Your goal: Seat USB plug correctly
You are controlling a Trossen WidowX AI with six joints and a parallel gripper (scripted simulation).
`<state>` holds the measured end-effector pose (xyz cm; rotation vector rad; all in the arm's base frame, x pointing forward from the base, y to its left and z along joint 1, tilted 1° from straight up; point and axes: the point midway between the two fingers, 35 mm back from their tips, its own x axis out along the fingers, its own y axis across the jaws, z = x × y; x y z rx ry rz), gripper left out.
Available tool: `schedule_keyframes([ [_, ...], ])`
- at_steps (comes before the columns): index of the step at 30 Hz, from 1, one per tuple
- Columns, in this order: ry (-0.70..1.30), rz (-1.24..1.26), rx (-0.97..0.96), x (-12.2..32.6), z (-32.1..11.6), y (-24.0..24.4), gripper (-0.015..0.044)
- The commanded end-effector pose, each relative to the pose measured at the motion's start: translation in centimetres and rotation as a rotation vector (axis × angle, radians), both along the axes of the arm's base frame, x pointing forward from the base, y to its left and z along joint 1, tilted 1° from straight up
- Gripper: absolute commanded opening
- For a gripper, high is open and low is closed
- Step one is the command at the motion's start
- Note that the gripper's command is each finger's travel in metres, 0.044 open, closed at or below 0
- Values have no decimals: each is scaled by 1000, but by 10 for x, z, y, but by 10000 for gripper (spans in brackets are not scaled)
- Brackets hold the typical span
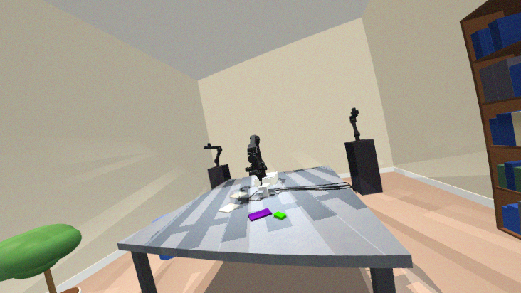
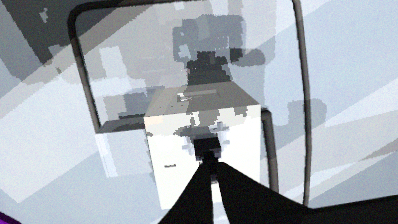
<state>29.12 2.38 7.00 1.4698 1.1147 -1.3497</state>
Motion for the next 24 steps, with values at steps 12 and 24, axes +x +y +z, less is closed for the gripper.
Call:
schedule_keyframes([
  [12,0,3,3,0,-2,0,0],
  [24,0,3,3,0,-3,0,0],
])
